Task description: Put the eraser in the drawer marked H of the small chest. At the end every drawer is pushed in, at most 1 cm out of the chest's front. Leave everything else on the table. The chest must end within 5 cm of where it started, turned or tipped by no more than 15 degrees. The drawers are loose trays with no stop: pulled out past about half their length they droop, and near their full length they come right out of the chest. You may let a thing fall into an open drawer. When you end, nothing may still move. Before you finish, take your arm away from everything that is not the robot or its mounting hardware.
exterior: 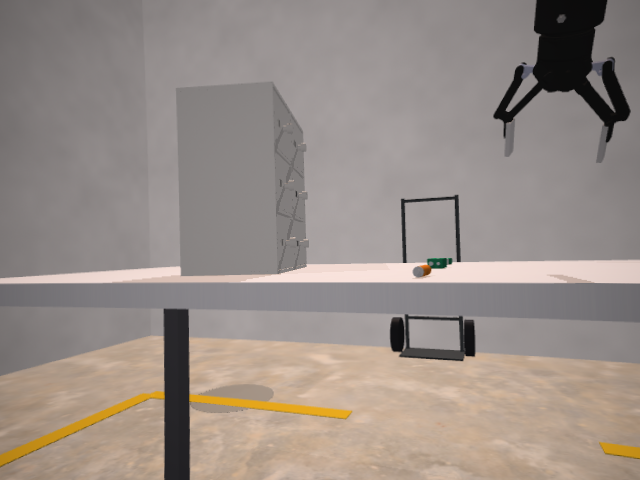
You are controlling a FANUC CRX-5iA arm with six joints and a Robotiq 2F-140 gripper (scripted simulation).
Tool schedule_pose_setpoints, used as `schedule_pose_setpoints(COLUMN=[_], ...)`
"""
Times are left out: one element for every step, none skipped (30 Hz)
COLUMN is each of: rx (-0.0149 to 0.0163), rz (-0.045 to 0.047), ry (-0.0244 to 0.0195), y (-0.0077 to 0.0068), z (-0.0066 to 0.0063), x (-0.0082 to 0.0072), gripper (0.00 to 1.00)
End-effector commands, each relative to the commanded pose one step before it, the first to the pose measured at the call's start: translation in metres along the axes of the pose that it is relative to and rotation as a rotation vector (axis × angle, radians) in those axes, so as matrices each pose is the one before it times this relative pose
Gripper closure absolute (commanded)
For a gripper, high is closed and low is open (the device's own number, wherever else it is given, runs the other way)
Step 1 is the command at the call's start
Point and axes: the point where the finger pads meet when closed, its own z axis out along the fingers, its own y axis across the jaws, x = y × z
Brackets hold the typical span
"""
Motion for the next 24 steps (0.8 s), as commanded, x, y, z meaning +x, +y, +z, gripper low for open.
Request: schedule_pose_setpoints(rx=[-0.00032,0.0,0.0,0.0,0.0,0.0,0.0,0.0,0.0,0.0,0.0,0.0,0.0,0.0,0.0,0.0,0.0,0.00009,0.00062,0.00159,0.0029,0.00446,0.00617,0.00792], rz=[0.00023,0.0,0.0,0.0,0.0,0.0,0.0,0.0,0.0,0.0,0.0,0.0,0.0,0.0,0.0,0.0,0.0,0.0,0.00004,0.00009,0.00015,0.00018,0.00014,-0.00001], ry=[-0.00012,0.0,0.0,0.0,0.0,0.0,0.0,0.0,0.0,0.0,0.0,0.0,0.0,0.0,0.0,0.0,0.0,0.00008,0.00053,0.00137,0.00254,0.00401,0.00573,0.0077], y=[0.00014,0.0,0.0,0.0,0.0,0.0,0.0,0.0,0.0,0.0,0.0,0.0,0.0,0.0,0.0,0.0,0.0,0.00006,0.00037,0.00096,0.00177,0.00275,0.00389,0.00514], z=[-0.00014,0.0,0.0,0.0,0.0,0.0,0.0,0.0,0.0,0.0,0.0,0.0,0.0,0.0,0.0,0.0,0.0,-0.00006,-0.00041,-0.00106,-0.00193,-0.00296,-0.0041,-0.00528], x=[-0.00016,0.0,0.0,0.0,0.0,0.0,0.0,0.0,0.0,0.0,0.0,0.0,0.0,0.0,0.0,0.0,0.0,0.00002,0.00013,0.00032,0.0006,0.00092,0.00129,0.00168], gripper=[0.0,0.0,0.0,0.0,0.0,0.0,0.0,0.0,0.0,0.0,0.0,0.0,0.0,0.0,0.0,0.0,0.0,0.0,0.0,0.0,0.0,0.0,0.0,0.0])
